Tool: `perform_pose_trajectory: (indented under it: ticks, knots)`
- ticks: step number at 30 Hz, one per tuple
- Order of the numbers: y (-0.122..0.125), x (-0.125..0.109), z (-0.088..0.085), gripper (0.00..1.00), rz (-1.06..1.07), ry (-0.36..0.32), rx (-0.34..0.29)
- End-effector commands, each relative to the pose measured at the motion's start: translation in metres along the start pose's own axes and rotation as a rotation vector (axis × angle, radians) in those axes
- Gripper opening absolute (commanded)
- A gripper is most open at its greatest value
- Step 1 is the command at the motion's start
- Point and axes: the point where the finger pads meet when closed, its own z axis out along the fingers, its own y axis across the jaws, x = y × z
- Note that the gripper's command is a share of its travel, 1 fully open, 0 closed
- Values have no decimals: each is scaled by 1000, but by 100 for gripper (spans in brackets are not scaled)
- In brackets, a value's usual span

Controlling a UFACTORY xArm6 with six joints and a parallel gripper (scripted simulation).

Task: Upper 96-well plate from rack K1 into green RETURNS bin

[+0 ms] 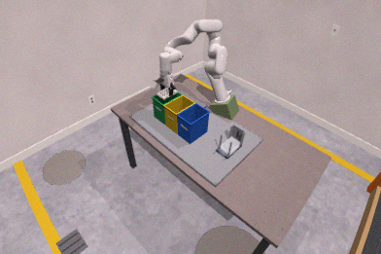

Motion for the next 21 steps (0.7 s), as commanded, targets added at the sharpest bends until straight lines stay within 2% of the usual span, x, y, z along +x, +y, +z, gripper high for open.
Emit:
perform_pose_trajectory:
  ticks: [1,21]
  knots:
    - [1,1,-1,0,1,4,-1]
    - [1,1,2,0,1,4,-1]
